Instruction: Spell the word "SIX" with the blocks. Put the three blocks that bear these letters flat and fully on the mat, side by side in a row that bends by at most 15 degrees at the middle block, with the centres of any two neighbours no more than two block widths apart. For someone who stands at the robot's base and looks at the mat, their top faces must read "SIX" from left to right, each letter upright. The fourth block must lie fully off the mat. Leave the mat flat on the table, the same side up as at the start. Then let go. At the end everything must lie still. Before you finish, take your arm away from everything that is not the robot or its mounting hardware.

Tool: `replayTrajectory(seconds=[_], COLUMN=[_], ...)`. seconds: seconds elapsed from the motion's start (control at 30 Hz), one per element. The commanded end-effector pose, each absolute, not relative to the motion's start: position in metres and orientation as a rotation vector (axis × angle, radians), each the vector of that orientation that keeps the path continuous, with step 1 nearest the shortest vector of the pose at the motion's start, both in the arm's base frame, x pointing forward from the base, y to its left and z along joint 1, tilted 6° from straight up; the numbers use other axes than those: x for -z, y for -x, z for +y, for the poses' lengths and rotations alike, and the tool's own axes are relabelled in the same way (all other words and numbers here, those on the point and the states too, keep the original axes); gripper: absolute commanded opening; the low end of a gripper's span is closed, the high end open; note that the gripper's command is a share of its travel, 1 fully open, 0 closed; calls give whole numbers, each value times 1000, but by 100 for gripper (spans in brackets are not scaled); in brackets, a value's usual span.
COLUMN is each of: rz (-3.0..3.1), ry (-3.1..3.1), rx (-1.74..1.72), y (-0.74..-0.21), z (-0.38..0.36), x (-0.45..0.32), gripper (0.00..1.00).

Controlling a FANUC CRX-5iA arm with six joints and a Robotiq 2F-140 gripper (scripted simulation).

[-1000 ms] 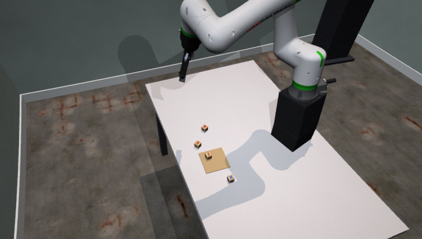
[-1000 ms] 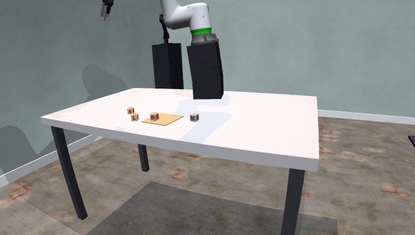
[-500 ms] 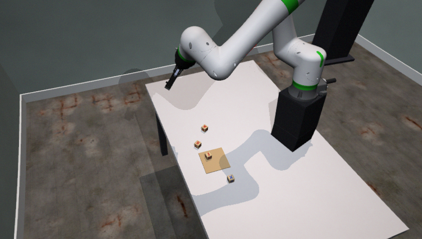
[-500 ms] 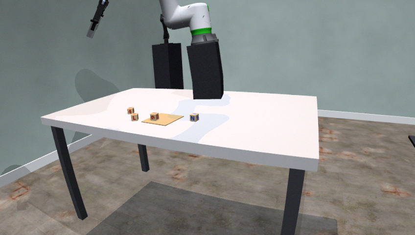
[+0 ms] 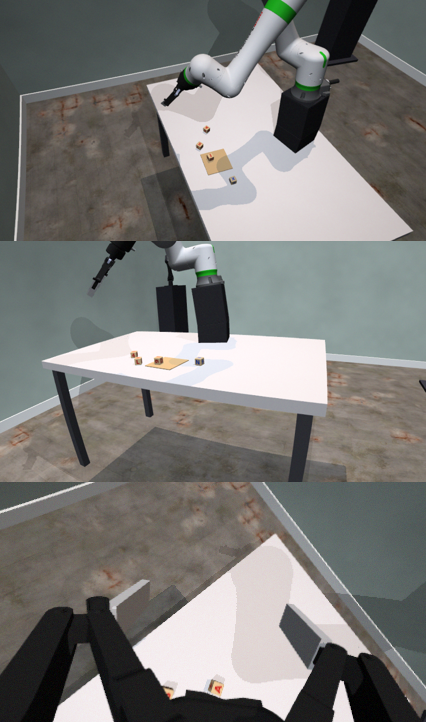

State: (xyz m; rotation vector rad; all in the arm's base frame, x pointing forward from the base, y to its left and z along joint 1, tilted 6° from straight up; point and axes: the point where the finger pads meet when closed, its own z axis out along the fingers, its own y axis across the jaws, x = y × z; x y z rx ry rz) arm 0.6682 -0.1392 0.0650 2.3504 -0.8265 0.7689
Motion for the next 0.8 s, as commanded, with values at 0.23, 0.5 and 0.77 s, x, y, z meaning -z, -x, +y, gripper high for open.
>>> replayTrajectory(seconds=[0.23,0.5,0.77], rz=[-827,-839,-867], ry=[-2436,-2519,-2617], rx=[-866,-847,-775], y=[-666,-644,-603], z=[-90,-56,-18], x=[26,82,143], gripper=[100,100,100])
